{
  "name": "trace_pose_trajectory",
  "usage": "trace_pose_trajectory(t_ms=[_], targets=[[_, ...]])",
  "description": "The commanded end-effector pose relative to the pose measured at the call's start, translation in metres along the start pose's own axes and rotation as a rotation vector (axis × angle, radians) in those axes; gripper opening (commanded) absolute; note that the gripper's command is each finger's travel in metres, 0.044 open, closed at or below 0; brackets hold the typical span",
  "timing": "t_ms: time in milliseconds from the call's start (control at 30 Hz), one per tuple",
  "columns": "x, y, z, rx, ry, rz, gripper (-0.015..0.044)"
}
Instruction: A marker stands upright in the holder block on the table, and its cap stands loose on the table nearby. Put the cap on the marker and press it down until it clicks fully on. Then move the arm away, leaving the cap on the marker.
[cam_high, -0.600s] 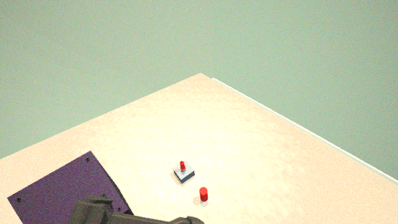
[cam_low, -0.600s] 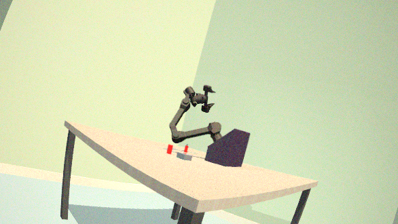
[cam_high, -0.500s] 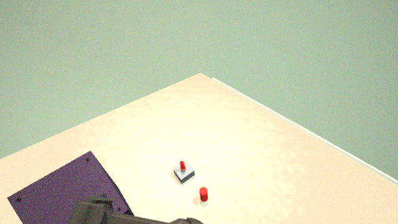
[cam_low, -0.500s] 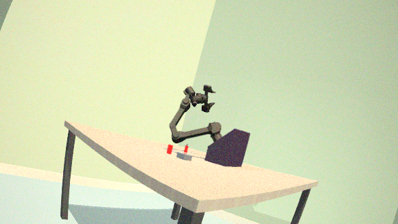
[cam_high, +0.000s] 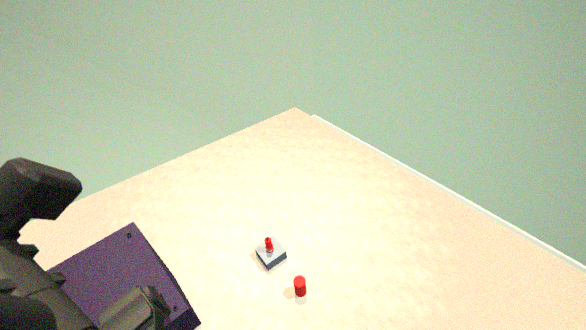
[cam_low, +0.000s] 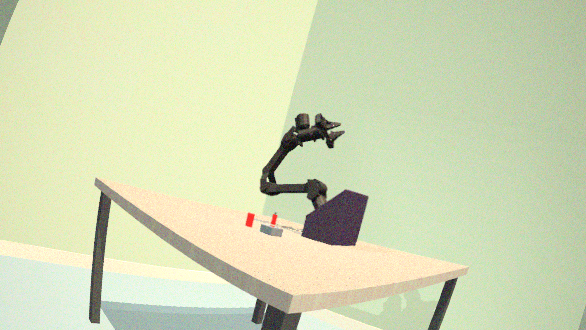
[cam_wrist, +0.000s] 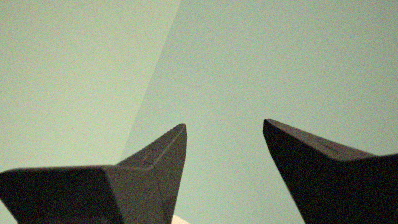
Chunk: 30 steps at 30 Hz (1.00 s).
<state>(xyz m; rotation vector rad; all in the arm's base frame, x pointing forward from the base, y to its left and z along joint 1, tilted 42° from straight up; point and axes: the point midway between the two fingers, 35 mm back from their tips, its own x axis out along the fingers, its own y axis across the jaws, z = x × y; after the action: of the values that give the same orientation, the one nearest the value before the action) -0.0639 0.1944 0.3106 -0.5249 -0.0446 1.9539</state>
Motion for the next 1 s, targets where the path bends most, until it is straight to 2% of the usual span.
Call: trace_pose_trajectory(t_ms=[0, 233, 500, 733, 967], targets=[[0.018, -0.06, -0.04, 0.193, 0.243, -0.253, 0.0241], [-0.001, -0.142, -0.116, 0.487, 0.56, -0.634, 0.0241], [-0.077, -0.199, -0.211, 0.848, 0.902, -1.059, 0.0241], [-0.168, -0.201, -0.286, 1.167, 1.202, -1.405, 0.0241], [-0.26, -0.16, -0.343, 1.466, 1.51, -1.681, 0.0241]])
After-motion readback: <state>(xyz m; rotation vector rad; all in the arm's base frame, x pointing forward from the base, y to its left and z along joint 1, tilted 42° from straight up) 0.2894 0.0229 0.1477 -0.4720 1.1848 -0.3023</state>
